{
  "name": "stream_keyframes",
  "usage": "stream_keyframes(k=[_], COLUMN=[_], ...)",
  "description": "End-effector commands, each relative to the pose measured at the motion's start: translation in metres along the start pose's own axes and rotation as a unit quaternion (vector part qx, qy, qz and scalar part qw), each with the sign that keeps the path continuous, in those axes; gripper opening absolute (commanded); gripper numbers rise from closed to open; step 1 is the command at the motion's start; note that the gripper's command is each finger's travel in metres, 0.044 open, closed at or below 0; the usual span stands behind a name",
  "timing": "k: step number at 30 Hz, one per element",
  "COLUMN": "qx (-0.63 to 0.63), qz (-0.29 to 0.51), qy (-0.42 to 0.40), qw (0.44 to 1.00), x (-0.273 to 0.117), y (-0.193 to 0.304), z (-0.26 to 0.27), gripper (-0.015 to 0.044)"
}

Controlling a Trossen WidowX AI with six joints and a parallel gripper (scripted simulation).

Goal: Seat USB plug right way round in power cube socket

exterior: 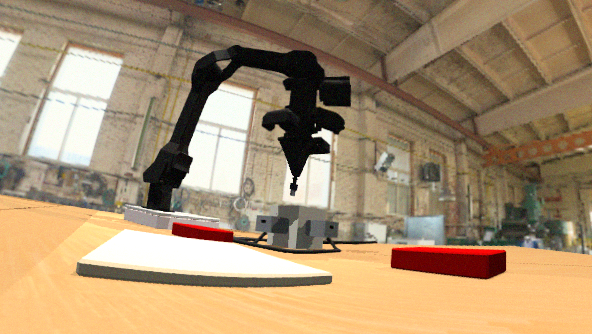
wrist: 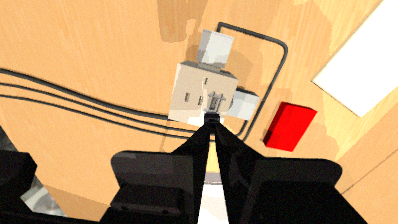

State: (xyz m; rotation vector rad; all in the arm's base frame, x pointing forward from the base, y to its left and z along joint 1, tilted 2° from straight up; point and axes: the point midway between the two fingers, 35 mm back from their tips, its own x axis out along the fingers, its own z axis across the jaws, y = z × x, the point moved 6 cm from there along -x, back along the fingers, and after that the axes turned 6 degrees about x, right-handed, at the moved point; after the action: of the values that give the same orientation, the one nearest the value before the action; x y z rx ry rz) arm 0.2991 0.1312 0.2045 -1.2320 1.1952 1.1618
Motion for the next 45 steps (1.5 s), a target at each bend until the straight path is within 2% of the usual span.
stream_keyframes(k=[1, 23, 45], qx=[0.060, 0.341, 0.594], qz=[0.000, 0.000, 0.000], qy=[0.000, 0.000, 0.000], qw=[0.998, 0.940, 0.805], x=[0.0001, 0.0001, 0.0002], y=[0.0000, 0.0000, 0.0000], z=[0.0000, 0.0000, 0.0000], gripper=[0.0000, 0.0000, 0.0000])
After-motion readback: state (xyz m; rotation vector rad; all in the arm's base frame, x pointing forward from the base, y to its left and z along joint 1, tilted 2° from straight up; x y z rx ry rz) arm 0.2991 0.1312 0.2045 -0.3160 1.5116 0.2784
